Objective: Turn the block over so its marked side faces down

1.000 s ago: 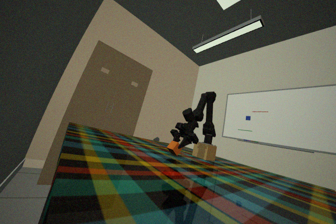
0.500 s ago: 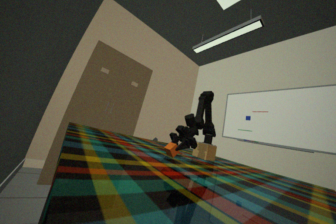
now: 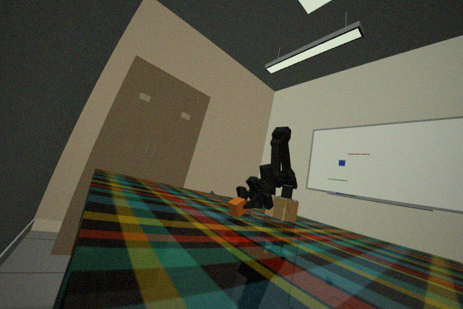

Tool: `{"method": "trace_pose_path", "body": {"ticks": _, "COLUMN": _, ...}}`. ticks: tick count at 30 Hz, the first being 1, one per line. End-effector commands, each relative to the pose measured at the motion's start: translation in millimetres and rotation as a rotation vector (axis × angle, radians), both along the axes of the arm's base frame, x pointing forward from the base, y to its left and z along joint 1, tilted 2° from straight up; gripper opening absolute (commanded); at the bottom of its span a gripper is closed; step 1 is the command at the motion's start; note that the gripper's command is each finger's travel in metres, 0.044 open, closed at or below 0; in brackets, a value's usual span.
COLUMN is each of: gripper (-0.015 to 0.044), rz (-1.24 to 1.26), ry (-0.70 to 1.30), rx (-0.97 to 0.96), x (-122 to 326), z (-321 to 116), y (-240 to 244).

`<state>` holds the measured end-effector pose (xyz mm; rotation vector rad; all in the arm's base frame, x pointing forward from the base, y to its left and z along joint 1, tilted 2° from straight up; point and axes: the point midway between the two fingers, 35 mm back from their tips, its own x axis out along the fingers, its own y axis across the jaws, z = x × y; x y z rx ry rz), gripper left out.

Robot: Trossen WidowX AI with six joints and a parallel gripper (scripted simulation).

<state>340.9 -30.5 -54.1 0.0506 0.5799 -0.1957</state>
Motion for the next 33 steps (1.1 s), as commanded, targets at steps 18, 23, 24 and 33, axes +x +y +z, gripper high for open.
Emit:
{"method": "trace_pose_path", "body": {"ticks": 18, "gripper": 0.0000, "rz": -0.003, "ry": -0.063, "rx": -0.019, "x": -12.5, "z": 3.8, "y": -0.1}}
{"method": "trace_pose_path", "body": {"ticks": 23, "gripper": 0.0053, "rz": -0.003, "ry": -0.063, "rx": -0.019, "x": -12.5, "z": 3.8, "y": -0.1}}
{"method": "trace_pose_path", "body": {"ticks": 24, "gripper": 0.0079, "rz": -0.003, "ry": -0.063, "rx": -0.019, "x": -12.5, "z": 3.8, "y": -0.1}}
{"method": "trace_pose_path", "body": {"ticks": 33, "gripper": 0.0315, "rz": -0.003, "ry": -0.063, "rx": -0.019, "x": -12.5, "z": 3.8, "y": -0.1}}
